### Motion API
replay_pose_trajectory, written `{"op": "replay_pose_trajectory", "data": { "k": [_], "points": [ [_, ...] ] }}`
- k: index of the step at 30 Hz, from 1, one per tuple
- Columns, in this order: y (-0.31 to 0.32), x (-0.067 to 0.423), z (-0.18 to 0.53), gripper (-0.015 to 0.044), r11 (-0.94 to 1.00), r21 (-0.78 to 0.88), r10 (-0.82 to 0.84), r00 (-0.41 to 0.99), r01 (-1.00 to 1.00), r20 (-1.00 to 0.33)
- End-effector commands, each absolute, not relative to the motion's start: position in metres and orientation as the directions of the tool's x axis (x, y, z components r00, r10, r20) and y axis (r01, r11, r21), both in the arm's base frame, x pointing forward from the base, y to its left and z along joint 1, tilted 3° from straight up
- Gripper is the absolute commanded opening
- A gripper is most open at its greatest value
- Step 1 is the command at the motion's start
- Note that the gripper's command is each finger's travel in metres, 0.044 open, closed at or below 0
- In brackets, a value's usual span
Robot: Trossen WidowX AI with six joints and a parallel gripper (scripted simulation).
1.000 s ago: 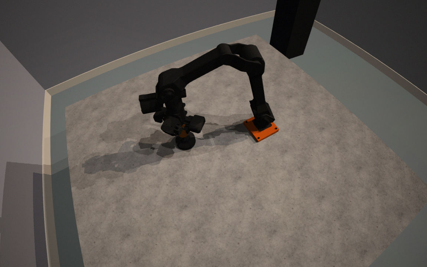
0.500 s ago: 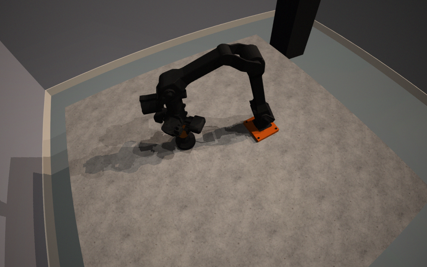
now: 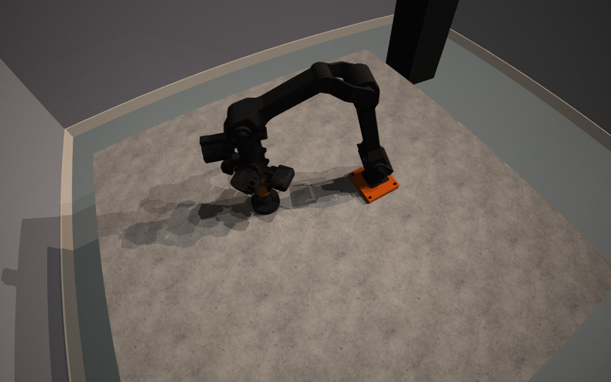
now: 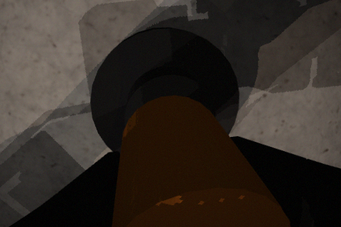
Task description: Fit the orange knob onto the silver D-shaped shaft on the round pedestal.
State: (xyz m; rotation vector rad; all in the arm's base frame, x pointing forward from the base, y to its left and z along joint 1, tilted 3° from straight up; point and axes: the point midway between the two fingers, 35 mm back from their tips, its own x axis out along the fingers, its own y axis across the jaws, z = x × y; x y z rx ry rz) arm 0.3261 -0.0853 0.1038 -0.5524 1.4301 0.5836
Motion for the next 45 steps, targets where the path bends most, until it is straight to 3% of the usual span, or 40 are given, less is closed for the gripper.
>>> {"op": "replay_pose_trajectory", "data": {
  "k": [1,45],
  "points": [
    [-0.0862,0.328,0.107,0.0,0.753,-0.011,0.037,0.059,-0.658,-0.998],
    [-0.0865,0.3301,0.1044,0.0,0.786,-0.008,0.037,0.06,-0.618,-0.998]
  ]
}}
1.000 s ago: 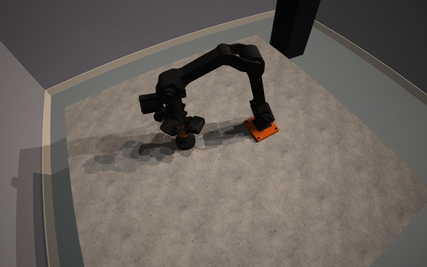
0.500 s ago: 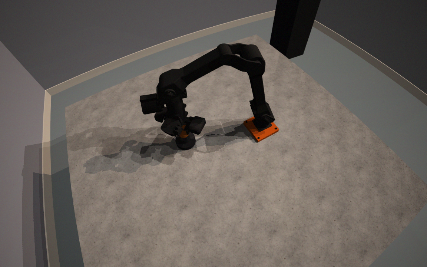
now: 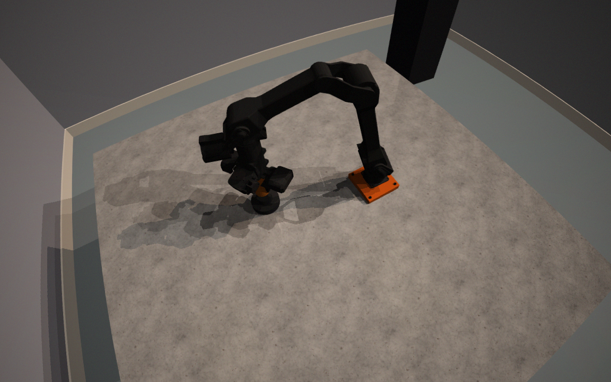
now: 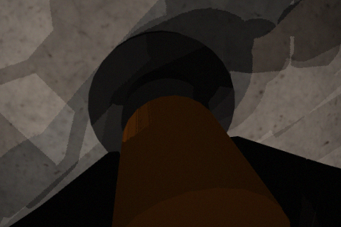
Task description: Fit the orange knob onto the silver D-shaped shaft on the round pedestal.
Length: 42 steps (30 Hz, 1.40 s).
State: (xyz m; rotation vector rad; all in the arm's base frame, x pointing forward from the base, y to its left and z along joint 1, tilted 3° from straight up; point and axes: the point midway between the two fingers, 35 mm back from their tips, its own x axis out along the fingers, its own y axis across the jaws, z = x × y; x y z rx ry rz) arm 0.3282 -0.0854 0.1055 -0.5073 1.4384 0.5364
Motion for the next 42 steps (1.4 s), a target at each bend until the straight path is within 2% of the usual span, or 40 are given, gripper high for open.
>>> {"op": "replay_pose_trajectory", "data": {
  "k": [1,24,31,42],
  "points": [
    [-0.0865,0.33,0.1043,0.0,0.786,-0.008,0.037,0.06,-0.618,-0.998],
    [-0.0845,0.3271,0.1058,0.0,0.786,-0.007,0.037,0.059,-0.618,-0.998],
    [-0.0848,0.3281,0.1074,0.0,0.892,0.006,0.037,0.06,-0.451,-0.998],
    [-0.086,0.3295,0.1037,0.0,0.897,0.007,0.037,0.06,-0.442,-0.998]
  ]
}}
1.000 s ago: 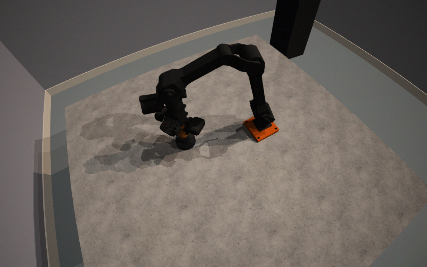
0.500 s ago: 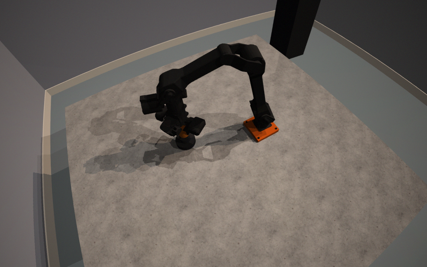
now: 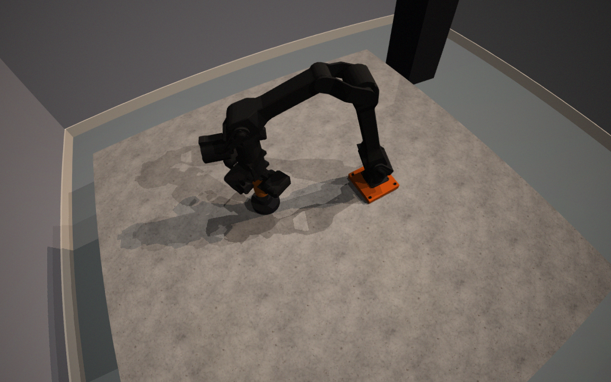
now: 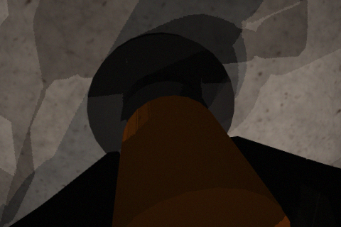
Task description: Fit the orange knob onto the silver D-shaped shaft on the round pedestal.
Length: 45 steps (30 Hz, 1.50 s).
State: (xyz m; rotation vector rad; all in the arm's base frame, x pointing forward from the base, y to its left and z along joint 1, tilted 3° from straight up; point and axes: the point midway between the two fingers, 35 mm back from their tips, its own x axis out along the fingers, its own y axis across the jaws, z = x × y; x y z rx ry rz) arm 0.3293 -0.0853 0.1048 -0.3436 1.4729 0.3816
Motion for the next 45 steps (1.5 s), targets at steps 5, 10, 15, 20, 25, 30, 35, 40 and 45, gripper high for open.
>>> {"op": "replay_pose_trajectory", "data": {
  "k": [5,10,15,20,25,30,35,40,45],
  "points": [
    [-0.0857,0.3281,0.1026,0.0,0.897,0.007,0.037,0.059,-0.442,-0.998],
    [-0.0852,0.3272,0.1013,0.0,0.897,0.007,0.037,0.059,-0.442,-0.998],
    [-0.0846,0.3269,0.1036,0.0,0.897,0.007,0.037,0.059,-0.442,-0.998],
    [-0.0843,0.3275,0.106,0.0,0.901,0.008,0.037,0.059,-0.434,-0.998],
    [-0.0845,0.3283,0.1072,0.0,0.958,0.019,0.037,0.06,-0.286,-0.998],
    [-0.0854,0.3305,0.106,0.0,0.969,0.021,0.037,0.06,-0.246,-0.998],
    [-0.0855,0.3296,0.104,0.0,0.969,0.021,0.037,0.06,-0.246,-0.998],
    [-0.0853,0.3285,0.103,0.0,0.969,0.021,0.037,0.06,-0.246,-0.998],
    [-0.0849,0.3273,0.1012,0.0,0.969,0.022,0.037,0.059,-0.246,-0.998]
  ]
}}
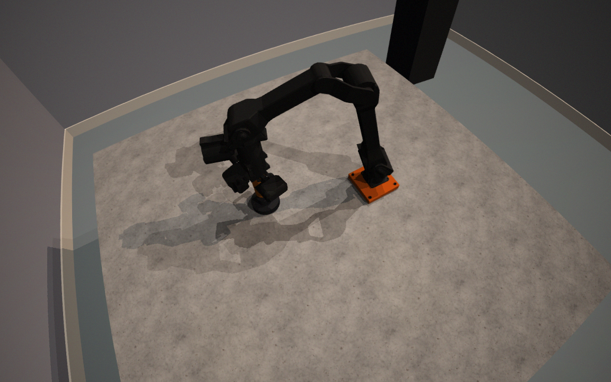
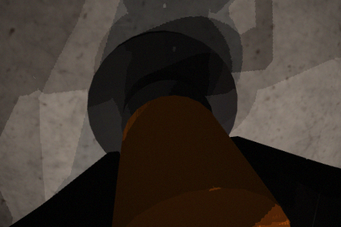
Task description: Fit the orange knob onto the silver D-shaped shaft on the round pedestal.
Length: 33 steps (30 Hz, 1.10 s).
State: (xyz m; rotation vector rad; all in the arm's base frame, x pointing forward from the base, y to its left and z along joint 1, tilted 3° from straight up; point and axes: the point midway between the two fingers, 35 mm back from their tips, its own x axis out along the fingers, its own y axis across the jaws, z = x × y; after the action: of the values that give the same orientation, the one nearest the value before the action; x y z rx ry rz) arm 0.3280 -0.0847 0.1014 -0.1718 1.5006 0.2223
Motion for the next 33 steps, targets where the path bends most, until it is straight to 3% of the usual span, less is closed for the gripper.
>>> {"op": "replay_pose_trajectory", "data": {
  "k": [1,11,18,33],
  "points": [
    [-0.0849,0.3273,0.1012,0.0,0.969,0.022,0.037,0.059,-0.246,-0.998],
    [-0.0848,0.3277,0.1061,0.0,0.971,0.022,0.037,0.06,-0.237,-0.998],
    [-0.0852,0.3299,0.107,0.0,0.999,0.035,0.037,0.06,-0.04,-0.998],
    [-0.0844,0.3277,0.1014,0.0,0.999,0.035,0.037,0.06,-0.039,-0.998]
  ]
}}
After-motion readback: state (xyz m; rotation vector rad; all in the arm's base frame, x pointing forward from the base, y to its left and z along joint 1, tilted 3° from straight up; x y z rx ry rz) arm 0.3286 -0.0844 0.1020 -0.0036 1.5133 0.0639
